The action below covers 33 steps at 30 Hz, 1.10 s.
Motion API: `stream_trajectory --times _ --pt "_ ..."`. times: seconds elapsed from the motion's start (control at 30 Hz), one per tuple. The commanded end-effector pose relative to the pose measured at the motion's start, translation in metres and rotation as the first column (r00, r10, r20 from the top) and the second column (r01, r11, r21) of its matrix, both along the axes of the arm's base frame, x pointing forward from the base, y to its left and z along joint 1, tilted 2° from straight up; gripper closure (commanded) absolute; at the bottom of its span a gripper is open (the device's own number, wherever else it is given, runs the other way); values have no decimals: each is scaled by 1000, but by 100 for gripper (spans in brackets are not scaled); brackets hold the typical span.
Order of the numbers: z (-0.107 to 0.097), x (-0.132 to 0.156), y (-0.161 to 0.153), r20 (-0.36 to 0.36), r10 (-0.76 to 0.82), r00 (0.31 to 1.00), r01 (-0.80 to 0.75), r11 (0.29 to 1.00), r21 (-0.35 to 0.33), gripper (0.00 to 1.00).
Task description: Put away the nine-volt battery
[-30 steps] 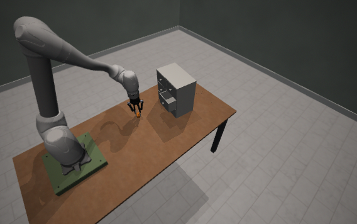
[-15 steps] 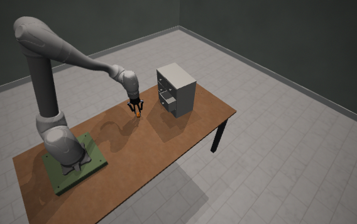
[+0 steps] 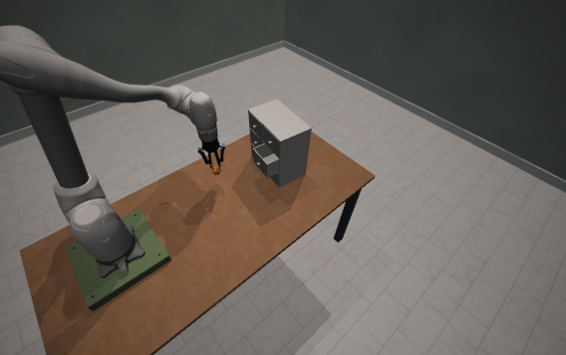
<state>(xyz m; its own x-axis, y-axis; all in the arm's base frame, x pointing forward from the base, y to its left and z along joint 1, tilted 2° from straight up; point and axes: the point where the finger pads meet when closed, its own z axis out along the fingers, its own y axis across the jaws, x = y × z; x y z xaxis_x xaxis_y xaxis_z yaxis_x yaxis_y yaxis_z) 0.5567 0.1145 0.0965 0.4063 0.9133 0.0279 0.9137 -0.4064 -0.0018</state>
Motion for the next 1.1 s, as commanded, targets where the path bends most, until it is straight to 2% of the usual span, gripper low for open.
stream_trajectory --times 0.0,0.2,0.27,0.37,0.43,0.47,0.57,0.67,0.87,1.07 --pt "4 0 0 -1 0 1000 0 1000 0 86" --pt "4 2 -3 -2 -37 999 37 999 0 86" --pt "4 6 -11 -4 -142 990 142 990 1 86" --pt "3 18 -35 -11 -372 928 372 928 2 86" --pt "3 18 -35 -11 -372 928 372 928 2 86" --pt "3 23 -45 -16 -518 855 518 855 1 86" --pt "2 35 -75 -23 -634 773 634 773 7 86" --pt "2 43 -96 -30 -763 646 763 646 8 86" --pt "2 45 -103 -31 -936 352 936 352 -8 86" --pt "3 45 -103 -31 -936 350 937 350 -8 86"
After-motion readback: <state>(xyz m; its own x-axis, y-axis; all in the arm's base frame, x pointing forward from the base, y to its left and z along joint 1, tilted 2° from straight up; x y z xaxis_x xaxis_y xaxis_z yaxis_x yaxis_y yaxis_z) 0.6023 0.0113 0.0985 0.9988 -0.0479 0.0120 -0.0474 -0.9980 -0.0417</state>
